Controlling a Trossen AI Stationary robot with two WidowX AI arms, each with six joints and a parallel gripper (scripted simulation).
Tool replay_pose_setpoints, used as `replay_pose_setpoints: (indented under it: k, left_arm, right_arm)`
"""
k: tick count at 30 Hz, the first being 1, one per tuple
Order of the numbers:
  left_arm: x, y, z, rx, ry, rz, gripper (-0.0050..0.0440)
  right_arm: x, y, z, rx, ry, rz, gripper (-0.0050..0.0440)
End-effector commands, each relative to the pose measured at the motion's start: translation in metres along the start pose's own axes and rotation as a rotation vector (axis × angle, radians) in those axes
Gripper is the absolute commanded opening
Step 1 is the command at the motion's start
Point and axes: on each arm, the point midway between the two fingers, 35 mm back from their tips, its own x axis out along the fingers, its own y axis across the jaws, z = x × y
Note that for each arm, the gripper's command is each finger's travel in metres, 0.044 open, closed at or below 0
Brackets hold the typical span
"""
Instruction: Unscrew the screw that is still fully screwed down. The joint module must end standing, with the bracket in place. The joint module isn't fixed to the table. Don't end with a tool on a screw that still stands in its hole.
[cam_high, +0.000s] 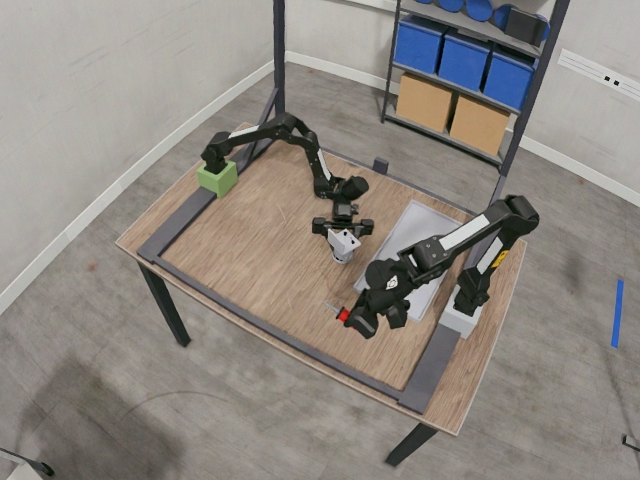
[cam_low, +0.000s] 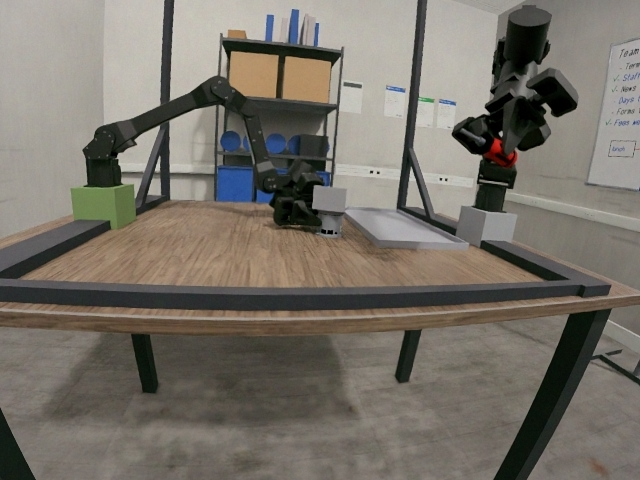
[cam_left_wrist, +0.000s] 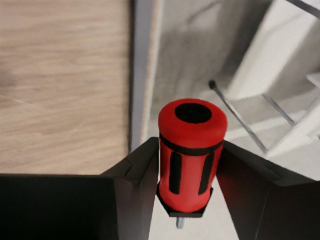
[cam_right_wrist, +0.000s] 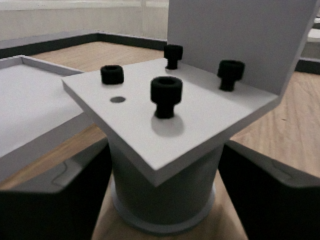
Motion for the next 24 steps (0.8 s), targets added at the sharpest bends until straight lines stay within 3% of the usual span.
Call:
replay_pose_setpoints:
  k: [1, 5, 17, 24]
  left_arm:
    - [-0.015, -0.013, -0.013, 0.016, 0.066, -0.087, 0.0135]
    - [-0.015, -0.013, -0.013, 0.016, 0.067, -0.087, 0.0135]
    - [-0.055, -0.04, -0.037, 0.042, 0.234, -0.322, 0.0135]
    - [-0.064, -0.043, -0.04, 0.043, 0.262, -0.361, 0.0135]
  right_arm:
    - [0.002, 0.005, 0.015, 0.034, -0.012, 0.0, 0.0245]
    - [0.002, 0.005, 0.015, 0.034, -0.012, 0.0, 0.0245]
    - [0.002, 0.005, 0.015, 0.034, -0.012, 0.0, 0.0245]
    - [0.002, 0.005, 0.015, 0.034, -0.012, 0.0, 0.0245]
